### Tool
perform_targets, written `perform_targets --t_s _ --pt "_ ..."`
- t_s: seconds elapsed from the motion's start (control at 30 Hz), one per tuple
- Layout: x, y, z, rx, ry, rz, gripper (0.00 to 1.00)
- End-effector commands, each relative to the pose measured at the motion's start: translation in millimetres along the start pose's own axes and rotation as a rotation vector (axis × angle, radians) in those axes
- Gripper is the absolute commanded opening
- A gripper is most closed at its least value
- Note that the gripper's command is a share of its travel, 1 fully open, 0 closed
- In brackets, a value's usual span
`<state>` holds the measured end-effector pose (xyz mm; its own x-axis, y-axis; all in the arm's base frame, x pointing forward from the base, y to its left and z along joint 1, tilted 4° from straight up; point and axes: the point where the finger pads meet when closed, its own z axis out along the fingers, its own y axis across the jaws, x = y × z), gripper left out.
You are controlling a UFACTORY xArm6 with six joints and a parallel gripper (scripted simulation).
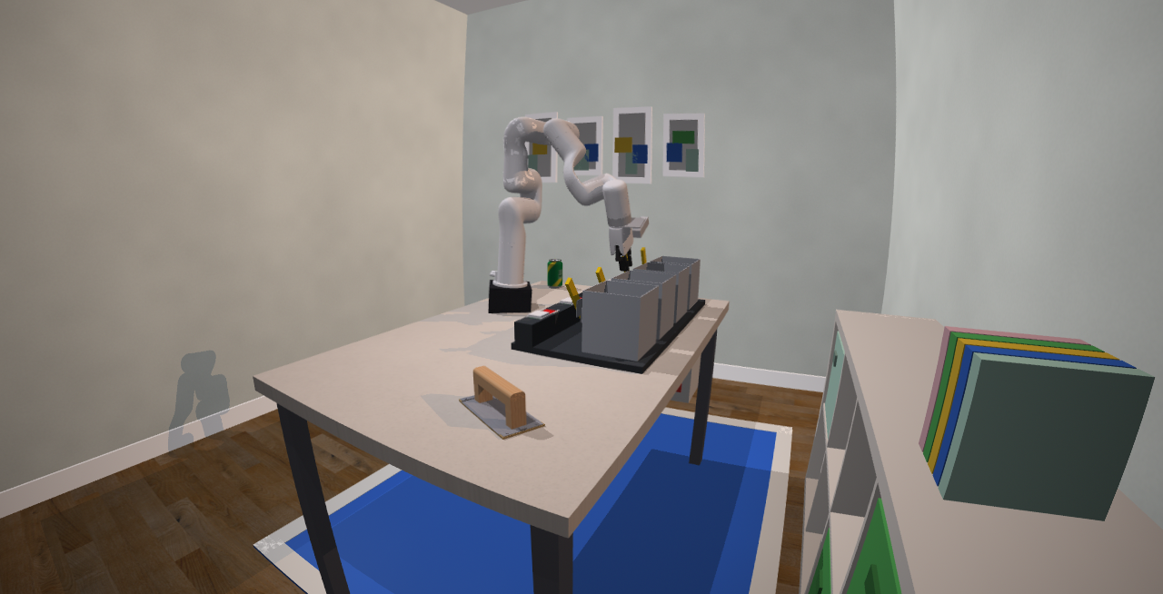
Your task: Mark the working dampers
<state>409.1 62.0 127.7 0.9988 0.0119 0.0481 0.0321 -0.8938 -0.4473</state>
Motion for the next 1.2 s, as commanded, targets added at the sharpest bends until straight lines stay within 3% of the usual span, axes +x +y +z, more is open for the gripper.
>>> perform_targets --t_s 0.0,0.47,1.17 --pt "1 -1 -1 -0.004 0.004 -0.002 0.19" --pt "1 -5 -1 -0.044 0.003 -0.001 0.19" --pt "1 -19 0 -0.183 0.004 -0.001 0.19"
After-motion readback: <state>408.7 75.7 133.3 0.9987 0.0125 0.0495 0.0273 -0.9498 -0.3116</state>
